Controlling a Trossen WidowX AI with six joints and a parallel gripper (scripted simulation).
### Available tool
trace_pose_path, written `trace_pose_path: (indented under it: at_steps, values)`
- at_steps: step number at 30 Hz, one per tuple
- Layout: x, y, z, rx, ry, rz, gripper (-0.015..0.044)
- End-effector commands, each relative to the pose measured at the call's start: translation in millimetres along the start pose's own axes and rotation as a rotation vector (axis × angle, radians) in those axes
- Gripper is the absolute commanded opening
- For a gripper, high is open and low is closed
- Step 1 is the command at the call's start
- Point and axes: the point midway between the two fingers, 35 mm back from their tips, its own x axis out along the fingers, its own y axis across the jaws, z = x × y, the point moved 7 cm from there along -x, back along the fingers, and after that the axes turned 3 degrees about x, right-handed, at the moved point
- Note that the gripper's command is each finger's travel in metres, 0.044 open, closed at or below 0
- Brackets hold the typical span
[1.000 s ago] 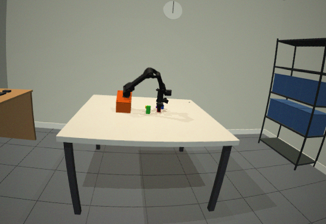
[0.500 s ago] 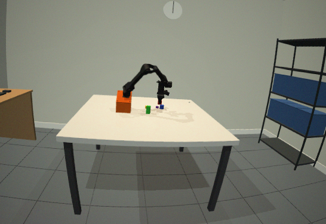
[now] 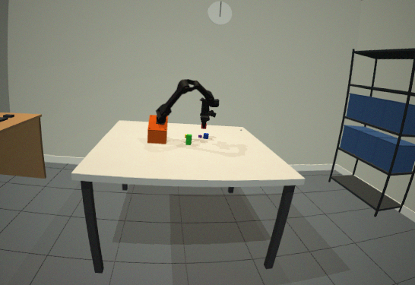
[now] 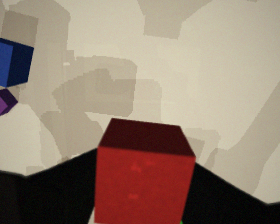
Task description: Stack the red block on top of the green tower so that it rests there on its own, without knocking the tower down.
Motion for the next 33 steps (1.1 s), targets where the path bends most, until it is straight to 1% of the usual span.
trace_pose_path:
  at_steps: [1, 25, 29, 33]
  values:
    - [-2.3, -7.0, -10.0, 0.004, 0.006, 0.003, 0.0]
    - [-0.5, -55.2, -100.2, 0.0, 0.01, 0.001, 0.0]
    - [0.8, -56.3, -102.9, 0.0, 0.01, 0.001, 0.0]
    - [14.9, -56.2, -103.0, 0.0, 0.009, 0.001, 0.0]
